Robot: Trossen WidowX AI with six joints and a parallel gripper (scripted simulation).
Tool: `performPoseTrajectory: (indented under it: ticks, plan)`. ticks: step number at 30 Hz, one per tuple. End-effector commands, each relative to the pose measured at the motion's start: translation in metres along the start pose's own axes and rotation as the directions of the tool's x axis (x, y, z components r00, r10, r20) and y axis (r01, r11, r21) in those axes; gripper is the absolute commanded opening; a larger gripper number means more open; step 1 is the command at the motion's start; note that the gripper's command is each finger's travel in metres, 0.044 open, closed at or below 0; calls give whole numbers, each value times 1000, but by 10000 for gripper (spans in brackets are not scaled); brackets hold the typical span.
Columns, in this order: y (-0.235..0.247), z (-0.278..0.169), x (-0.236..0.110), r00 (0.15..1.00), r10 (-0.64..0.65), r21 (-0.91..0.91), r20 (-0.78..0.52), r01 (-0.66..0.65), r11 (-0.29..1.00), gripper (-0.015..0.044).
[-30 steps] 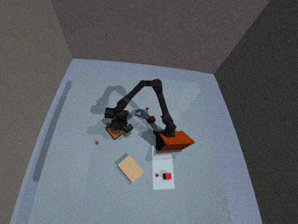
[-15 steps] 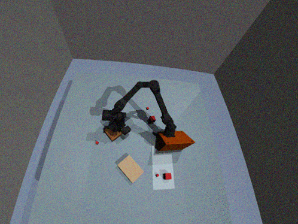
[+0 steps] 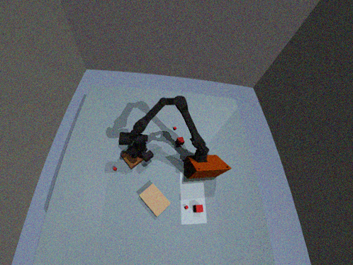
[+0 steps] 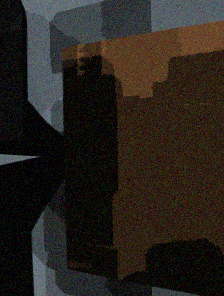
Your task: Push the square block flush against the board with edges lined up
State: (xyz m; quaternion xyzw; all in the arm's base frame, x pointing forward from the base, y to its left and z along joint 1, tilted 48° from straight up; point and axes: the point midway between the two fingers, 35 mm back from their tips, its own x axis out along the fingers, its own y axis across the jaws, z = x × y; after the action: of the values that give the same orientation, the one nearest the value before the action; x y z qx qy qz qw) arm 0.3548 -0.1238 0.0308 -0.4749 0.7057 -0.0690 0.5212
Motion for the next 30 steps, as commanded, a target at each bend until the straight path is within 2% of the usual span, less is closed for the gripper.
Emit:
performPoseTrajectory:
  ticks: [1, 27, 30]
  plan:
    - [0, -4, 0, 1000, 3, -1, 4, -3, 1000, 0]
    - [0, -47, 1, 1000, 3, -2, 2, -3, 1000, 0]
    - [-3, -42, -27, 1000, 3, 1, 2, -3, 1000, 0]
